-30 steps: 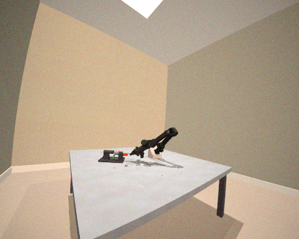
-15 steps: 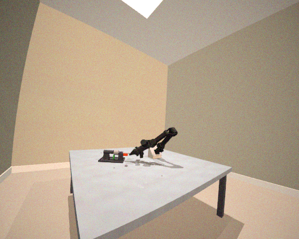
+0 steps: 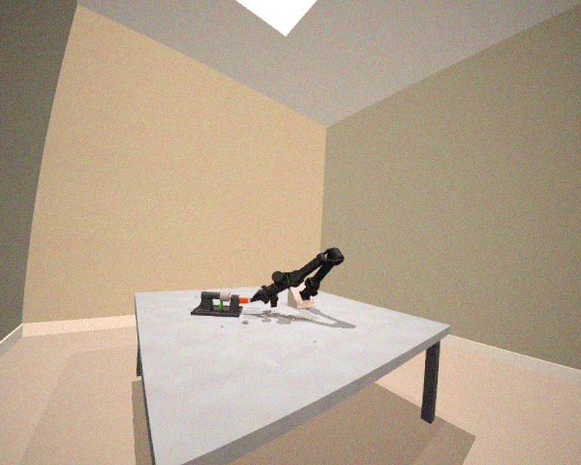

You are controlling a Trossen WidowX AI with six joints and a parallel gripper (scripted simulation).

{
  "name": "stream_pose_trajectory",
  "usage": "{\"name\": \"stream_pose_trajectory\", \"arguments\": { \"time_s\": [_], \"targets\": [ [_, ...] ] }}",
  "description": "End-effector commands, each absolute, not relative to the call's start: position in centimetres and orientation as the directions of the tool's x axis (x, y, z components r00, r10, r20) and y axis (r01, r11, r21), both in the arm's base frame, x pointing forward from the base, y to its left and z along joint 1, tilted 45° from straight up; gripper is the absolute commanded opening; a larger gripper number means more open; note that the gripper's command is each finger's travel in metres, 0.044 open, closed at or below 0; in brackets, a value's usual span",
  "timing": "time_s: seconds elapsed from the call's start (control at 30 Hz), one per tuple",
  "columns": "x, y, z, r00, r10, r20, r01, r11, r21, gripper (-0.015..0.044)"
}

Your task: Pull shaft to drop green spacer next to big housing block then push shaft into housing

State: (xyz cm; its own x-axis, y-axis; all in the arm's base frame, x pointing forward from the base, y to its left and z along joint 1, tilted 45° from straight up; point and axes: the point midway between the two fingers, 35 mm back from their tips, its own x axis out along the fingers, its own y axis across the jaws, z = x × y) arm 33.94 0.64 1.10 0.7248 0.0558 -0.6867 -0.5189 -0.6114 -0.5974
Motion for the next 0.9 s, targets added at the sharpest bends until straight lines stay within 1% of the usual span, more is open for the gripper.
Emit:
{"name": "stream_pose_trajectory", "arguments": {
  "time_s": [0.0,0.87],
  "targets": [
    [34.15,0.55,0.87,0.722,0.054,-0.689,-0.52,-0.615,-0.593,0.0],
    [35.01,0.2,0.5,0.723,0.053,-0.689,-0.52,-0.615,-0.593,0.0]
  ]
}}
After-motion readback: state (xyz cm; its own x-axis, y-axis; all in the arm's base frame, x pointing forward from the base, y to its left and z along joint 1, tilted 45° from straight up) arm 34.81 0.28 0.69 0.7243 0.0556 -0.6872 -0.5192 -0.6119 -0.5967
